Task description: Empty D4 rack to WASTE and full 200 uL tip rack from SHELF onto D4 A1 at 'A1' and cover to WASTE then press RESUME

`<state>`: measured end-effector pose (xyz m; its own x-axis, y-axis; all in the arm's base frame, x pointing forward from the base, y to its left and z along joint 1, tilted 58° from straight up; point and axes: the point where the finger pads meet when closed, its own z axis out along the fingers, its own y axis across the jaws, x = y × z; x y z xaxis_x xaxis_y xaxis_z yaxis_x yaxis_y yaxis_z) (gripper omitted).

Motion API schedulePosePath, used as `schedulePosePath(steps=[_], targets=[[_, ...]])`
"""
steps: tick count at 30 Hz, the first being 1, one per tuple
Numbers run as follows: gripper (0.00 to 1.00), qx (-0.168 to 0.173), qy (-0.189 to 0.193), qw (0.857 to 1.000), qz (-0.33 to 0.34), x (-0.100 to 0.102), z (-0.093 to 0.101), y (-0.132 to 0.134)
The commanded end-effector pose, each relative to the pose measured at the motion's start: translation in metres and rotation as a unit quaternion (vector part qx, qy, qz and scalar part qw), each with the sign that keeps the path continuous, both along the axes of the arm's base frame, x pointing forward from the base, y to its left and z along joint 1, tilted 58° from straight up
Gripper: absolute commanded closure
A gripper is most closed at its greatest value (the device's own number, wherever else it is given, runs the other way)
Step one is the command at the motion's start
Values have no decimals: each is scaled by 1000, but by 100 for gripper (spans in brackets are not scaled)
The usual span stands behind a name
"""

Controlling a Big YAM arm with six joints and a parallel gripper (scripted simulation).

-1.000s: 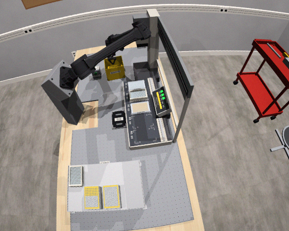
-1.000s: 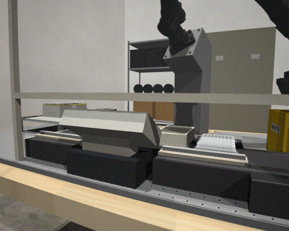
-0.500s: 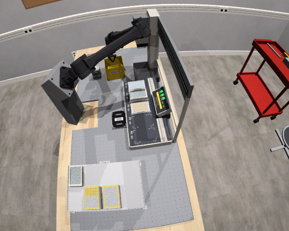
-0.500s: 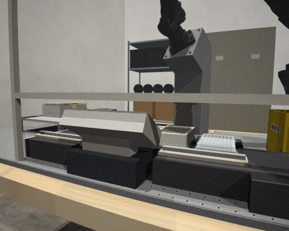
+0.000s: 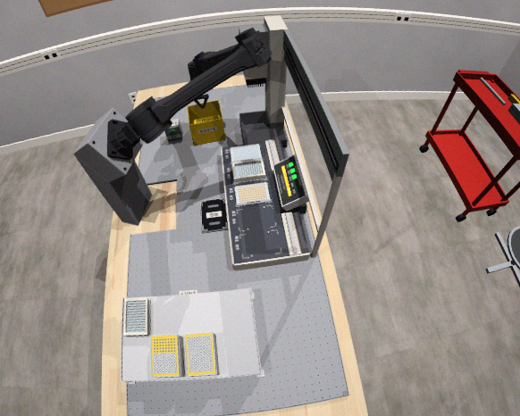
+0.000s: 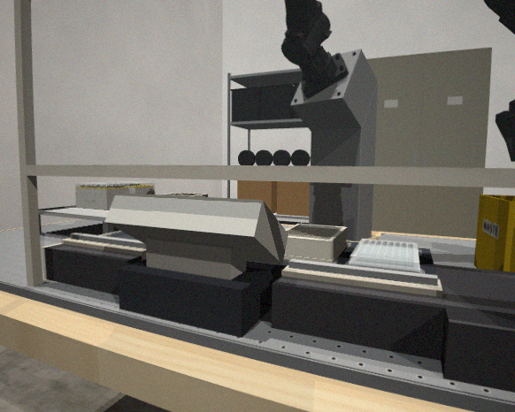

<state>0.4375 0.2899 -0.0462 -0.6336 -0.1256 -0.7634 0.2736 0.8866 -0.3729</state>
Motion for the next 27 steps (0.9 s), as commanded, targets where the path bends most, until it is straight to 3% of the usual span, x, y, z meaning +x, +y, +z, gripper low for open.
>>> schedulePosePath(steps=[1, 2, 6, 27], targets=[[0, 15, -13, 1000, 5, -5, 10, 18], [0, 10, -9, 1000, 5, -7, 4, 17], [0, 19, -17, 1000, 5, -9, 19, 24], [0, 20, -16, 1000, 5, -32, 34, 39]])
